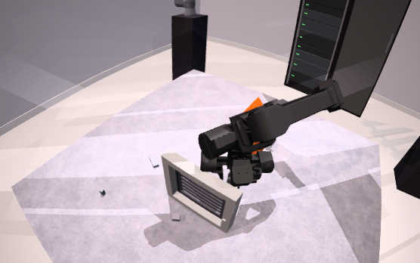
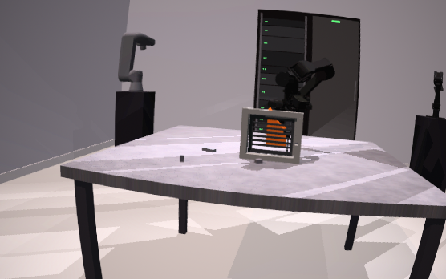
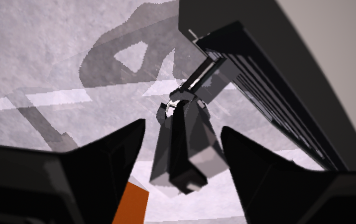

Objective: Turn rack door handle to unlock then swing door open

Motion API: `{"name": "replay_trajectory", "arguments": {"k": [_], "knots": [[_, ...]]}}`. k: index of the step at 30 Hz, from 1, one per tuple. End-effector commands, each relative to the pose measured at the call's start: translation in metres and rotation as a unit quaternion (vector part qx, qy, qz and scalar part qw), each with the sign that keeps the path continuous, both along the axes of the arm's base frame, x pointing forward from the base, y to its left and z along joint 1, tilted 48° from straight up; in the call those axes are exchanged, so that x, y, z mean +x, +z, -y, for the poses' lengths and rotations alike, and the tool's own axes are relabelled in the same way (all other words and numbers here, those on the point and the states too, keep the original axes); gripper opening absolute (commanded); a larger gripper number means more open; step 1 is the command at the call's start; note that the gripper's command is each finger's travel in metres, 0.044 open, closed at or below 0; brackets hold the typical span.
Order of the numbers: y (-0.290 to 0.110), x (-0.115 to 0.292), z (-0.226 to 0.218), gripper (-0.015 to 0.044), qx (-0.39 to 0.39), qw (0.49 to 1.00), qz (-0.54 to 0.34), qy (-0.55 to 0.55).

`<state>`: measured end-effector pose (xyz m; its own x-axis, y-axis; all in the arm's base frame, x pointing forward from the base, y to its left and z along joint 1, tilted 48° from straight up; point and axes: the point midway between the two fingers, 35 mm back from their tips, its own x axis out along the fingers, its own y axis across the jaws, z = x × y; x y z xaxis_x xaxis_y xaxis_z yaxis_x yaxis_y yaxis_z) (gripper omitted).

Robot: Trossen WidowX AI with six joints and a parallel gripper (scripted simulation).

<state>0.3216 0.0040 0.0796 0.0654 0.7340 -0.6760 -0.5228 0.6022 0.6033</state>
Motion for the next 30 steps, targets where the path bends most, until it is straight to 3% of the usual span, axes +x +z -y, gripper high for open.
{"name": "replay_trajectory", "arguments": {"k": [1, 15, 30], "knots": [[-0.0003, -0.0003, 0.0, 0.0297, 0.005, 0.995, -0.075, -0.068], [-0.0003, -0.0003, 0.0, 0.0297, 0.027, 0.901, -0.318, -0.293], [-0.0003, -0.0003, 0.0001, 0.0297, 0.047, 0.682, -0.537, -0.495]]}}
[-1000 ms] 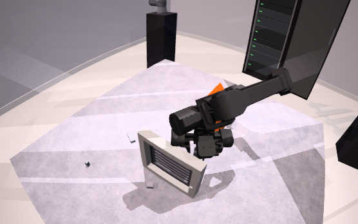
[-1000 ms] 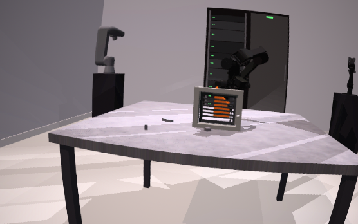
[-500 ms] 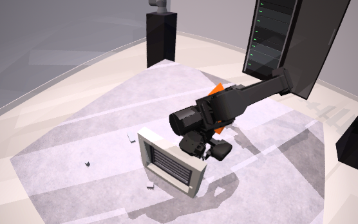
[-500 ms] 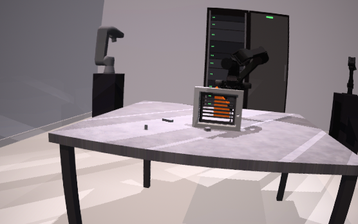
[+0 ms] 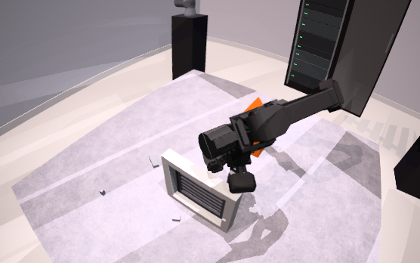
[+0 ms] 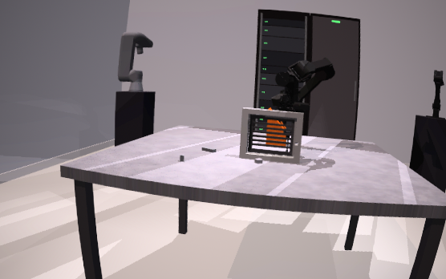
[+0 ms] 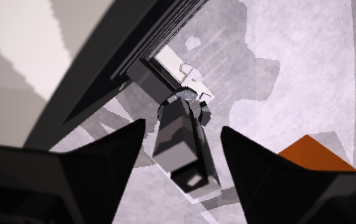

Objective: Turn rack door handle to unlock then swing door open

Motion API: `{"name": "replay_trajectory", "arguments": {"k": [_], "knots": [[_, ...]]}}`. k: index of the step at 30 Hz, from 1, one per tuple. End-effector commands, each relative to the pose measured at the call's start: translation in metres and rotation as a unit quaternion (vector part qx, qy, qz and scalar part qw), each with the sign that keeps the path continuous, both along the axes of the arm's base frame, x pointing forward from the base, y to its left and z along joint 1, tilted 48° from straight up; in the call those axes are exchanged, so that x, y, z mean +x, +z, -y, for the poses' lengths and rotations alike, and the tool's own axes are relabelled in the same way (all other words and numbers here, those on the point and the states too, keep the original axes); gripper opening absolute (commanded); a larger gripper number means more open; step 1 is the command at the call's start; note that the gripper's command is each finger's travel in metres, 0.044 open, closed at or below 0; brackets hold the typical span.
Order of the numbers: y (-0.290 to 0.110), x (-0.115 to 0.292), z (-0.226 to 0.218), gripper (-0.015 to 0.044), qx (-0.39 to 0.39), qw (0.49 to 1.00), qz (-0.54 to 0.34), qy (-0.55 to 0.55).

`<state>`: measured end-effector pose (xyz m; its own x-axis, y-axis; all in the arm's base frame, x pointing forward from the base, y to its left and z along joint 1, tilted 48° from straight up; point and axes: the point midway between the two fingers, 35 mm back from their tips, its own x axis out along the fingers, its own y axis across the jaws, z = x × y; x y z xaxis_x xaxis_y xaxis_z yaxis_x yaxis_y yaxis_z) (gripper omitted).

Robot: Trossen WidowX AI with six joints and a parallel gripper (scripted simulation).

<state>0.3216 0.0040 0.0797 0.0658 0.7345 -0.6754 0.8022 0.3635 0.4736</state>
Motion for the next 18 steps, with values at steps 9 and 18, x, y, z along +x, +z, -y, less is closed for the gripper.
{"name": "replay_trajectory", "arguments": {"k": [9, 18], "knots": [[-0.0005, -0.0003, 0.0001, 0.0297, 0.018, 0.955, -0.218, -0.2], [-0.0005, -0.0003, 0.0001, 0.0297, 0.026, 0.906, -0.311, -0.286]]}}
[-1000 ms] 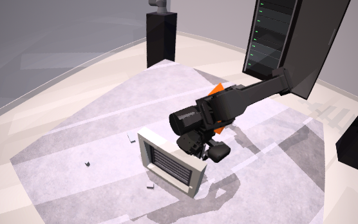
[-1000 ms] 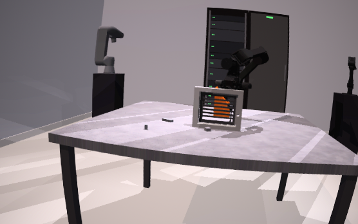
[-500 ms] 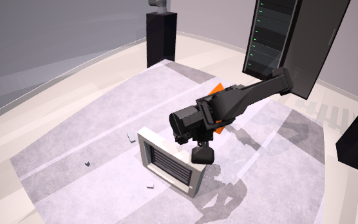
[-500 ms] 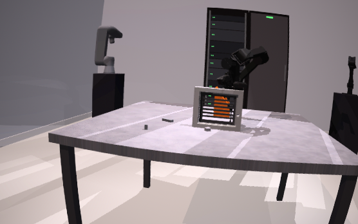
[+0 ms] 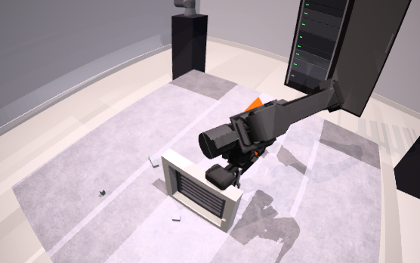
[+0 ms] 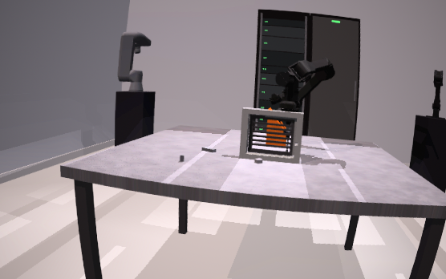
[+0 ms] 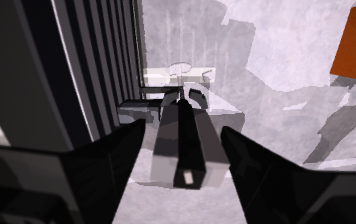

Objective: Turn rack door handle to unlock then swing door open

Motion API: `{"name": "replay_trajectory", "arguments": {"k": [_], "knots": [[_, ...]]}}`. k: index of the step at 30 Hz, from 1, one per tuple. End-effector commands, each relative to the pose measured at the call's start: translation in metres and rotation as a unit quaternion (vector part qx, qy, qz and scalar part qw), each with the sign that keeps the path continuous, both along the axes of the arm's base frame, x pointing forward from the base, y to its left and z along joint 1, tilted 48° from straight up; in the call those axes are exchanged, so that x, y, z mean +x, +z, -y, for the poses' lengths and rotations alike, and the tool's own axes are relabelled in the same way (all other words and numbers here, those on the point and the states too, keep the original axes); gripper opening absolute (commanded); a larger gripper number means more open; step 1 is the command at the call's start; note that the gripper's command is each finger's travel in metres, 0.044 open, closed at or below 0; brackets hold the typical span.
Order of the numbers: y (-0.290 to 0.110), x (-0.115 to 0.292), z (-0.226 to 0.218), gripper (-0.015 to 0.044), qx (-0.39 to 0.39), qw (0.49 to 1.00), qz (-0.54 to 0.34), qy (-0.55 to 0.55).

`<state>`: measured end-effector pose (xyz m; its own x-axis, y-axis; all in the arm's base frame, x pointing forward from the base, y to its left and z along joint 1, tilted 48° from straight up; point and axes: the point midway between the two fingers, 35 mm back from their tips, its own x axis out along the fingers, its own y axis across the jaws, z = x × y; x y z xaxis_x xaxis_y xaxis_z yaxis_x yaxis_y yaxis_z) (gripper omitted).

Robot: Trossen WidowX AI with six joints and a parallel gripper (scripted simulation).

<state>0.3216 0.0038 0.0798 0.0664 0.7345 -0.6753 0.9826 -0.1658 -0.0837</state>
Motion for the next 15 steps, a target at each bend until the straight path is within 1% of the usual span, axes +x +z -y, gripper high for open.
{"name": "replay_trajectory", "arguments": {"k": [1, 4, 15], "knots": [[-0.0006, -0.0003, -0.0001, 0.0297, 0.0, 1.0, -0.024, -0.02], [-0.0006, -0.0003, -0.0001, 0.0297, 0.0, 1.0, -0.024, -0.02], [-0.0006, -0.0003, -0.0001, 0.0223, 0.0, 1.0, -0.024, -0.02]]}}
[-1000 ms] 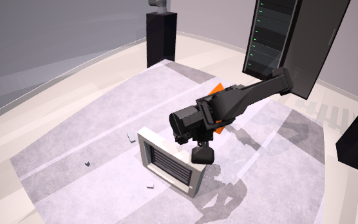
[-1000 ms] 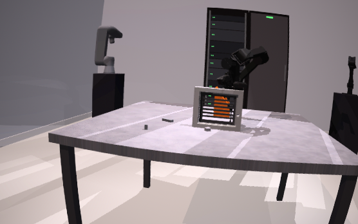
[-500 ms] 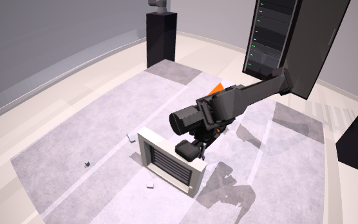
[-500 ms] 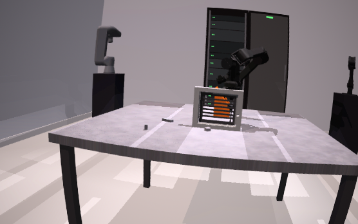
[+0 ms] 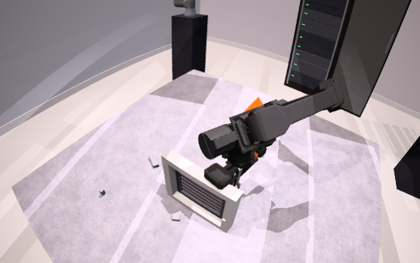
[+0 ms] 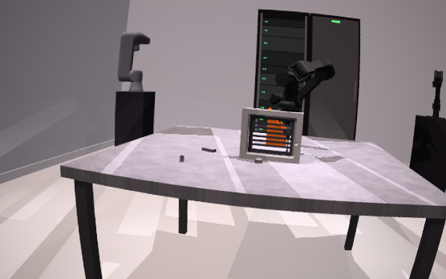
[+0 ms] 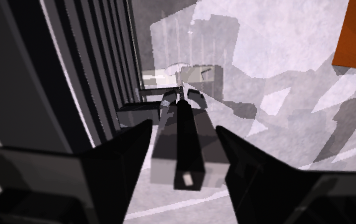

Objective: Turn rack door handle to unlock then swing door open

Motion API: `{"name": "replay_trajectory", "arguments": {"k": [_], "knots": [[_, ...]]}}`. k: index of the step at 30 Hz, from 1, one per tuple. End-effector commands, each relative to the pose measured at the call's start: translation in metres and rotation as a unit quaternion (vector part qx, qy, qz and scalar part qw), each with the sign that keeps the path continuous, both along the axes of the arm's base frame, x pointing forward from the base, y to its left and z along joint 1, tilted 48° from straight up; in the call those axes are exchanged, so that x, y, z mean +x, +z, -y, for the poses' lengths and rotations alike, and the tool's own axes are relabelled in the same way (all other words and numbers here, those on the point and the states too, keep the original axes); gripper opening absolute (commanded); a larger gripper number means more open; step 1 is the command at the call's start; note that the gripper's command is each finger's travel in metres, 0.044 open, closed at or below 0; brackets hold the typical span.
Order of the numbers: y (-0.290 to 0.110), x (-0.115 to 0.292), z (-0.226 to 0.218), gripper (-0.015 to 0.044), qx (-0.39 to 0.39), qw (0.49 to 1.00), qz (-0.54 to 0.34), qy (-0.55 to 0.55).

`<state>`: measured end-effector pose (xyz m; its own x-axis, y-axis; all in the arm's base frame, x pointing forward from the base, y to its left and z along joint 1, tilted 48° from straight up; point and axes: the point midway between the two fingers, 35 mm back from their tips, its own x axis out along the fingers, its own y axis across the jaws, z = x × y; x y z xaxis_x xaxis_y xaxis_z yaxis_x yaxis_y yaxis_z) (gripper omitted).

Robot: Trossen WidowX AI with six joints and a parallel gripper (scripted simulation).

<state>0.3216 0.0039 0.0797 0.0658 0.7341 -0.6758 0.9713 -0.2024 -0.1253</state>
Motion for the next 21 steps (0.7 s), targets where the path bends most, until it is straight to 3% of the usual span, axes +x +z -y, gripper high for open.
{"name": "replay_trajectory", "arguments": {"k": [1, 21], "knots": [[-0.0005, -0.0003, 0.0, 0.0217, -0.001, 1.0, -0.003, -0.001], [-0.0005, -0.0003, 0.0, 0.0083, -0.001, 1.0, -0.003, -0.001]]}}
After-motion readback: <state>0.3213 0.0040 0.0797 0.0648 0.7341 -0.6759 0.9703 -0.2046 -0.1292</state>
